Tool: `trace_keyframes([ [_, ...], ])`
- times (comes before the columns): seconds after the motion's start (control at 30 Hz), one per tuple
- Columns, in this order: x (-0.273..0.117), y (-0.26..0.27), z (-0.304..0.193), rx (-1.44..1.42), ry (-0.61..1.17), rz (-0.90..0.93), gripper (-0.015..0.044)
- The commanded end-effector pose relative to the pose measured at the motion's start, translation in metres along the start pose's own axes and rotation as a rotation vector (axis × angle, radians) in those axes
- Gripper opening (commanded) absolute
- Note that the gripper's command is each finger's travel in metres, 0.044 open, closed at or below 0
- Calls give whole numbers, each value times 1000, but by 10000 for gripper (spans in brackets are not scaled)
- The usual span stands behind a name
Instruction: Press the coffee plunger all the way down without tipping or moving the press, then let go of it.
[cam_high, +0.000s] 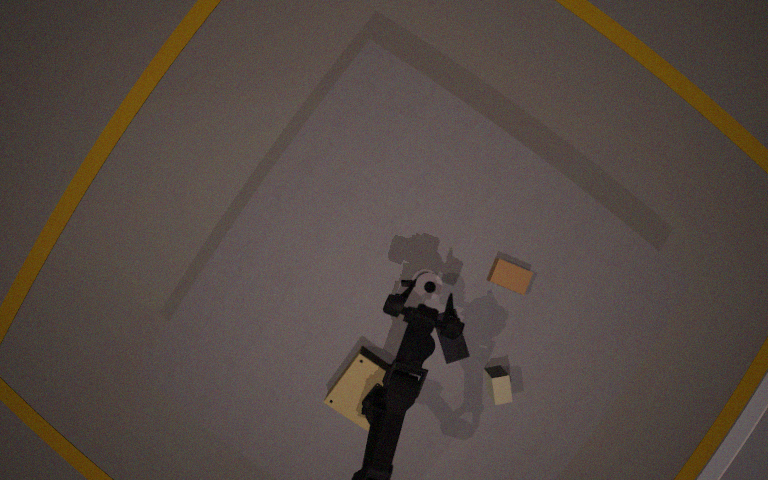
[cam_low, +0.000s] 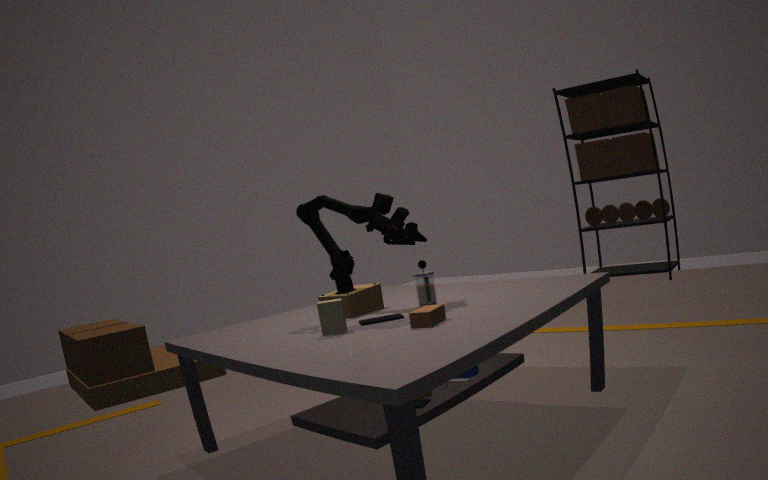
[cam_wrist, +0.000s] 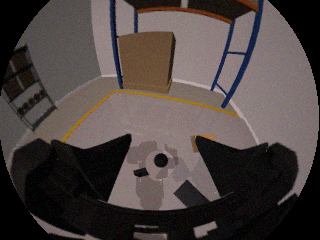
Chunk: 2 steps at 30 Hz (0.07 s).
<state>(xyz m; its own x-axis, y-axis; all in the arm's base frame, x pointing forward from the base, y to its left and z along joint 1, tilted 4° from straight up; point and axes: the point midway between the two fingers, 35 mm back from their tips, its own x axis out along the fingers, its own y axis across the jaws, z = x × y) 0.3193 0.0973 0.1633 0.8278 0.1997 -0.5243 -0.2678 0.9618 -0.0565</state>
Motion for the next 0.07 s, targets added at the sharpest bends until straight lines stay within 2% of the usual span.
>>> trace_keyframes([
  [0.0, -2, -1, 0, 4, 0, -6, 440],
  [0.03, -2, -1, 0, 4, 0, -6, 440],
])
